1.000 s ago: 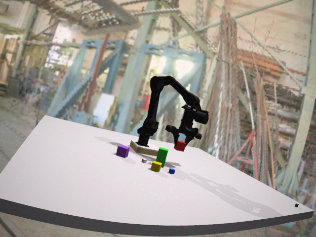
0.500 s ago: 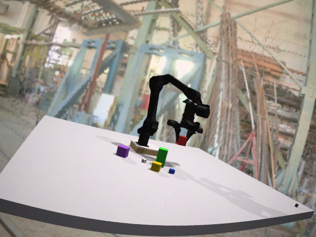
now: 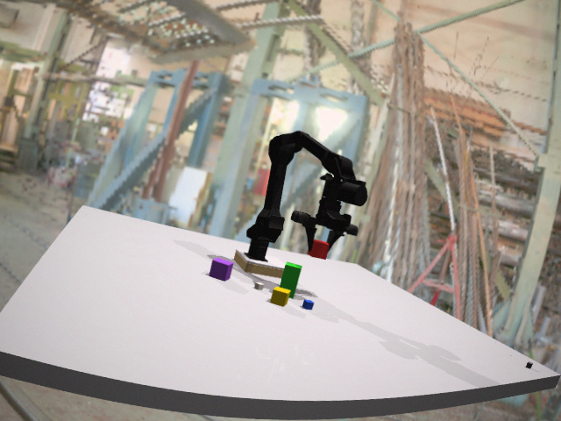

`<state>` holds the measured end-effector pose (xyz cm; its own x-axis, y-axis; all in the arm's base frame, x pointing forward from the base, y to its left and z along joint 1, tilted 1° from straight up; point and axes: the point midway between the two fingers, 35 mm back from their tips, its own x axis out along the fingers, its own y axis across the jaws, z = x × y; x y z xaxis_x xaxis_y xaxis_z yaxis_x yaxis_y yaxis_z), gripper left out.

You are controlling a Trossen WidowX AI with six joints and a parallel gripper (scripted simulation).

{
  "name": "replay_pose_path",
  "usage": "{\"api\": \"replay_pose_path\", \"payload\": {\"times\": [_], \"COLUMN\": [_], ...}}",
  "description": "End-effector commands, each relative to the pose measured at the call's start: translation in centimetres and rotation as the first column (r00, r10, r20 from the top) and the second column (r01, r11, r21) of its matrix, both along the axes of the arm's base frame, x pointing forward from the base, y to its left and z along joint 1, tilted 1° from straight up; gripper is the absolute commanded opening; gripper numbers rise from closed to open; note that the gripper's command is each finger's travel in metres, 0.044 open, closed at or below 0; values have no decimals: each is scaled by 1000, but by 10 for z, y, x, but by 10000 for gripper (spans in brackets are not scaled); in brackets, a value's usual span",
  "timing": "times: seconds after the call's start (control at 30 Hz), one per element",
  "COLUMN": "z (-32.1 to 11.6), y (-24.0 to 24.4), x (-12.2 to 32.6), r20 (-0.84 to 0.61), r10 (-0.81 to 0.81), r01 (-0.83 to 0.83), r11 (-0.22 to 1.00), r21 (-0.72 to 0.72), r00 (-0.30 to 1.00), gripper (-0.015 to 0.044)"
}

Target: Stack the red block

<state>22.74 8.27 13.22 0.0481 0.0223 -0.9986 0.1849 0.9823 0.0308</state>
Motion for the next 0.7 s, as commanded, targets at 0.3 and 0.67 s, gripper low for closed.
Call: {"api": "replay_pose_path", "payload": {"times": [0.3, 0.67], "z": [-1, 1], "y": [-50, -78], "x": [23, 29], "r20": [-13, -18], "r10": [10, 14], "r01": [-10, -14], "r11": [1000, 1000], "r21": [-6, -10], "r00": [1000, 1000], "gripper": [0, 0]}}
